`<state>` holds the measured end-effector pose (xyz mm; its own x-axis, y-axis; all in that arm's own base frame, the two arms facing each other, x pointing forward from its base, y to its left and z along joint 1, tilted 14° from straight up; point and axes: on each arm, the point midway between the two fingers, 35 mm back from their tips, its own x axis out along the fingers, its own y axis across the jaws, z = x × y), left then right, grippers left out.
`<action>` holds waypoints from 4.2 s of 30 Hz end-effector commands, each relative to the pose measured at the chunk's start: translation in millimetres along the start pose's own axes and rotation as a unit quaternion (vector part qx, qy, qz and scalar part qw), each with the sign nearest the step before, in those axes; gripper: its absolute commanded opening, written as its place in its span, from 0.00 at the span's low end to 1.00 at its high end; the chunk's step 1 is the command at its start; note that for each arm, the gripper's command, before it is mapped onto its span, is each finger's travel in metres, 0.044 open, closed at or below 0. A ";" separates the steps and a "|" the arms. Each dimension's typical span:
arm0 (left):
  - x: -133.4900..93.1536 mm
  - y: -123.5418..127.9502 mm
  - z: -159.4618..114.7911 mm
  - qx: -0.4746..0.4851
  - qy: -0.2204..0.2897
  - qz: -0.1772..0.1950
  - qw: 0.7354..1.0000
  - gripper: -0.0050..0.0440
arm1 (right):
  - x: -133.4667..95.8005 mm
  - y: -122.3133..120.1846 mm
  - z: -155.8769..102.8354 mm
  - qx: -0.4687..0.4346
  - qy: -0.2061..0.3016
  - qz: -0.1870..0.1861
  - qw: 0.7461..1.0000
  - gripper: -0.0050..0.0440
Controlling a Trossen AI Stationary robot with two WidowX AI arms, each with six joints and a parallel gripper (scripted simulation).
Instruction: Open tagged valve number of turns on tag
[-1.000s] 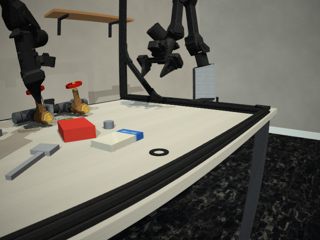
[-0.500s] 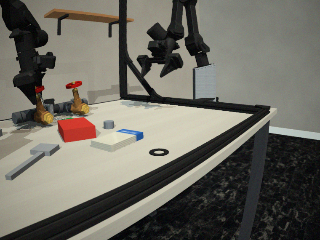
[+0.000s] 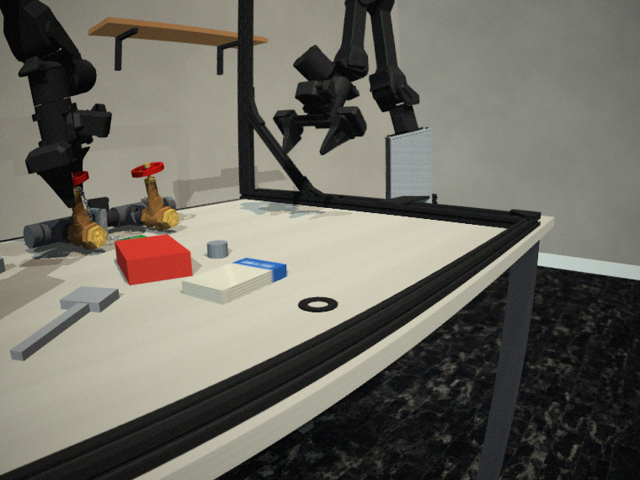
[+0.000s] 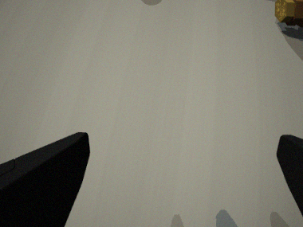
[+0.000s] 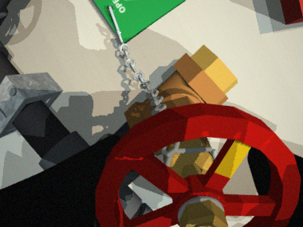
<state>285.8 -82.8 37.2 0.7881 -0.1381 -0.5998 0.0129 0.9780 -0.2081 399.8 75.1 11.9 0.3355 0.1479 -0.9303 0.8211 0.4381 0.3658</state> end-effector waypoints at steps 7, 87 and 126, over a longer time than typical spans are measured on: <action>0.0 0.0 0.0 0.000 0.000 0.000 1.000 0.92 | 0.0 0.0 0.0 -0.225 0.000 0.000 0.974 0.10; 0.0 0.0 0.0 0.000 0.000 0.000 1.000 0.92 | 0.0 0.0 0.0 -0.154 0.000 0.000 0.988 0.92; 0.0 0.0 0.0 0.000 0.000 0.000 1.000 0.92 | 0.1 0.0 0.0 -0.226 0.000 0.000 0.974 0.10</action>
<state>285.8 -82.8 37.1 0.7881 -0.1381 -0.5998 0.0129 0.9780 -0.2081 399.8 75.1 11.8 0.3350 0.1481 -0.9305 0.6556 0.6727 0.3432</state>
